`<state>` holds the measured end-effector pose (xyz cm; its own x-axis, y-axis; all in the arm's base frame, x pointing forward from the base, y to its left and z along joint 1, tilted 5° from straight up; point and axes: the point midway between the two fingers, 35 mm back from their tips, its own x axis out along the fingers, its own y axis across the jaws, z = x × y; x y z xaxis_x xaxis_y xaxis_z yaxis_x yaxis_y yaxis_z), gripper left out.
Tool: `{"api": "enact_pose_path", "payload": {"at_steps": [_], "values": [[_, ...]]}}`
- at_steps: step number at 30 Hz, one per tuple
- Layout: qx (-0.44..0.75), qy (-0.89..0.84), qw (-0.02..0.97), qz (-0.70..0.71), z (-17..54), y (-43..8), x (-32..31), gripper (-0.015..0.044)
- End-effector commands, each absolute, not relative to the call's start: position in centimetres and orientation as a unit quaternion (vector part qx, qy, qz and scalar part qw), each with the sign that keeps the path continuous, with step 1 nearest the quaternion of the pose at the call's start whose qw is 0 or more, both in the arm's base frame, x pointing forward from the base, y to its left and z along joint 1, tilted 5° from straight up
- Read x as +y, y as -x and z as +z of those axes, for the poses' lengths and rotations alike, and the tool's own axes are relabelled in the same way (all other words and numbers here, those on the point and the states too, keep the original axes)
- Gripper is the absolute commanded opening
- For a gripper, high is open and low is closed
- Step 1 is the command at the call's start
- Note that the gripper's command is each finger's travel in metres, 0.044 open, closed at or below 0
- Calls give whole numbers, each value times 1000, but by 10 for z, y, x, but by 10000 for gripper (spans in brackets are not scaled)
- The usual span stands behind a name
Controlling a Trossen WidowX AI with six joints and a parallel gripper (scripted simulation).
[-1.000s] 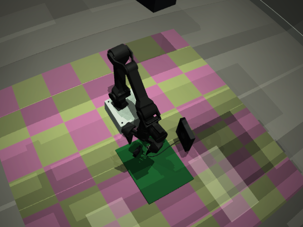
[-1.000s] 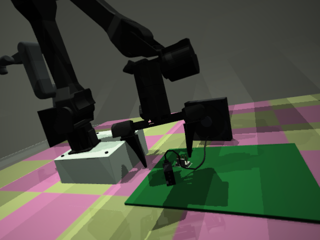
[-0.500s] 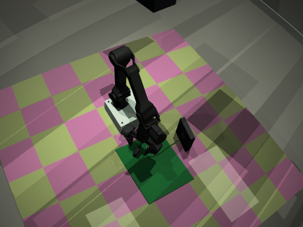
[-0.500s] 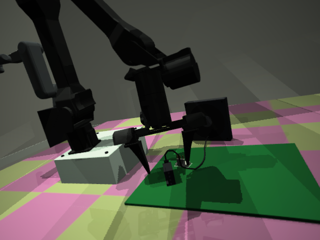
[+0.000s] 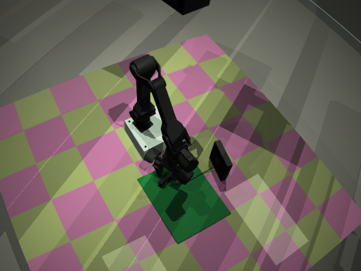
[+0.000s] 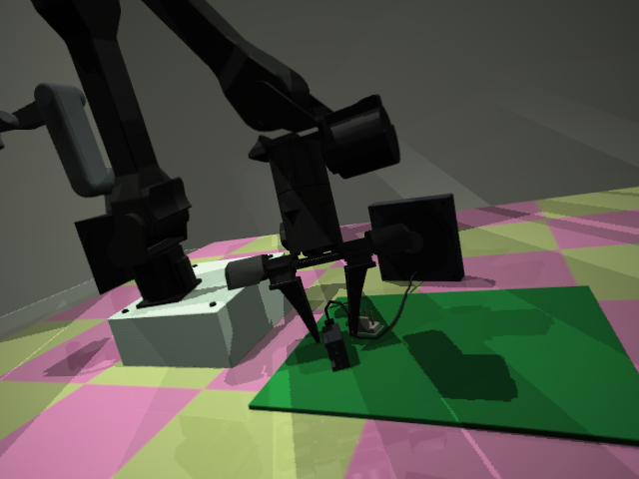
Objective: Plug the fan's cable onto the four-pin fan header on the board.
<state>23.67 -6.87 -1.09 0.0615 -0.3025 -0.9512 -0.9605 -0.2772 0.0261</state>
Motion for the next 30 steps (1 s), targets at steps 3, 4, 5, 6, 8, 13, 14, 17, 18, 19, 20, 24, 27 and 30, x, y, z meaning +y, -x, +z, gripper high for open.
{"api": "enact_pose_path", "payload": {"at_steps": [3, 4, 5, 6, 8, 13, 14, 17, 18, 19, 20, 24, 27, 30], "values": [[492, 642, 345, 476, -11, -237, -69, 137], [492, 642, 345, 476, -11, -237, -69, 130], [492, 642, 345, 476, -11, -237, -69, 123], [492, 642, 345, 476, -11, -237, -69, 117], [492, 642, 345, 476, -11, -237, -69, 103], [492, 642, 345, 476, -11, -237, -69, 70], [492, 642, 345, 476, -11, -237, -69, 63], [492, 642, 345, 476, -9, -237, -69, 4], [492, 642, 345, 476, -6, -238, -69, 0], [492, 642, 345, 476, -3, -239, -68, 0], [492, 642, 345, 476, -1, -239, -68, 0], [492, 642, 345, 477, 11, -241, -67, 0], [492, 642, 344, 477, 21, -242, -67, 0], [492, 642, 344, 477, 30, -243, -66, 0]]}}
